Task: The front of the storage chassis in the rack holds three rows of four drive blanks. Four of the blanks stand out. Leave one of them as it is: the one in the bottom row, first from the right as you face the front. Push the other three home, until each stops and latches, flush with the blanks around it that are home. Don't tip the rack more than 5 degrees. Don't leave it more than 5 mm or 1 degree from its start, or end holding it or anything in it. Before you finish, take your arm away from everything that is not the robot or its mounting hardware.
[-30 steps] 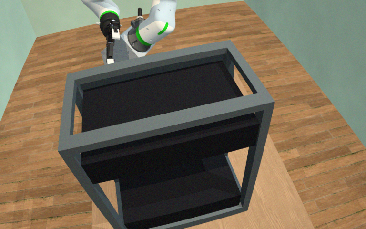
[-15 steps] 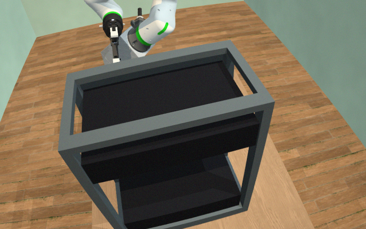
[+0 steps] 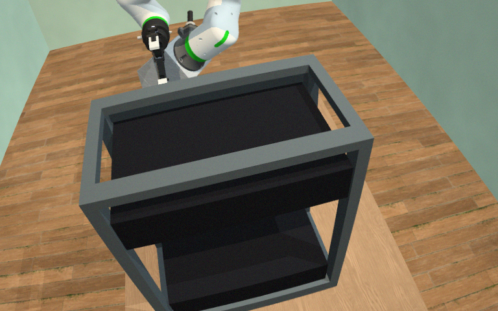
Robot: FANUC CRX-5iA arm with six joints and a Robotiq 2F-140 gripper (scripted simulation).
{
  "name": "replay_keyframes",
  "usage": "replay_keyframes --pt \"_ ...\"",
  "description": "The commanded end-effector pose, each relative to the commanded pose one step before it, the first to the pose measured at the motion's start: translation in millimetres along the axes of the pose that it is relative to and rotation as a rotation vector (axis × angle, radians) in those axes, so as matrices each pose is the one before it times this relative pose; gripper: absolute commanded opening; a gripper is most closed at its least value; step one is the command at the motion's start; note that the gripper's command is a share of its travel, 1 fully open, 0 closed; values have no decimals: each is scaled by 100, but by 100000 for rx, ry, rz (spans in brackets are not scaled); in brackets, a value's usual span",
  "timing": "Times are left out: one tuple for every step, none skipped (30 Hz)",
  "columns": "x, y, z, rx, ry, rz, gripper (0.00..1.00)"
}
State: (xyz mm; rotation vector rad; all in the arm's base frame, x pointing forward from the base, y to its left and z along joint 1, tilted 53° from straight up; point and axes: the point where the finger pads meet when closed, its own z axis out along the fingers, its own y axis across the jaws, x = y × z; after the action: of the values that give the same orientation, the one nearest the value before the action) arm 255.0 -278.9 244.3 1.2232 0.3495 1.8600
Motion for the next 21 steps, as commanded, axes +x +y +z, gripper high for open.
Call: replay_keyframes --pt "68 62 37 -329 -95 1523 100" --pt "19 13 10 -83 -22 383 100" --pt "17 12 9 -75 -20 346 100" --pt "15 10 8 -68 -17 311 100" --pt "14 9 7 -60 -15 278 100" --pt "12 8 6 -54 -13 246 100" --pt "11 7 6 -47 -12 216 100" --pt "9 6 5 -41 -10 187 100" --pt "8 5 4 -35 -9 160 100" --pt "0 0 0 0 0 0 100" --pt "0 0 0 0 0 0 100" --pt "7 4 4 -29 -7 135 100" --pt "6 4 3 -24 -6 112 100" --pt "5 3 2 -20 -5 91 100" --pt "4 2 2 -16 -4 72 100" --pt "3 2 1 -12 -3 54 100" --pt "2 1 1 -9 -2 40 100" --pt "1 1 1 -6 -1 27 100" --pt "1 1 0 -4 -1 17 100" --pt "0 0 0 -2 0 9 100" --pt "0 0 0 -1 0 3 100"
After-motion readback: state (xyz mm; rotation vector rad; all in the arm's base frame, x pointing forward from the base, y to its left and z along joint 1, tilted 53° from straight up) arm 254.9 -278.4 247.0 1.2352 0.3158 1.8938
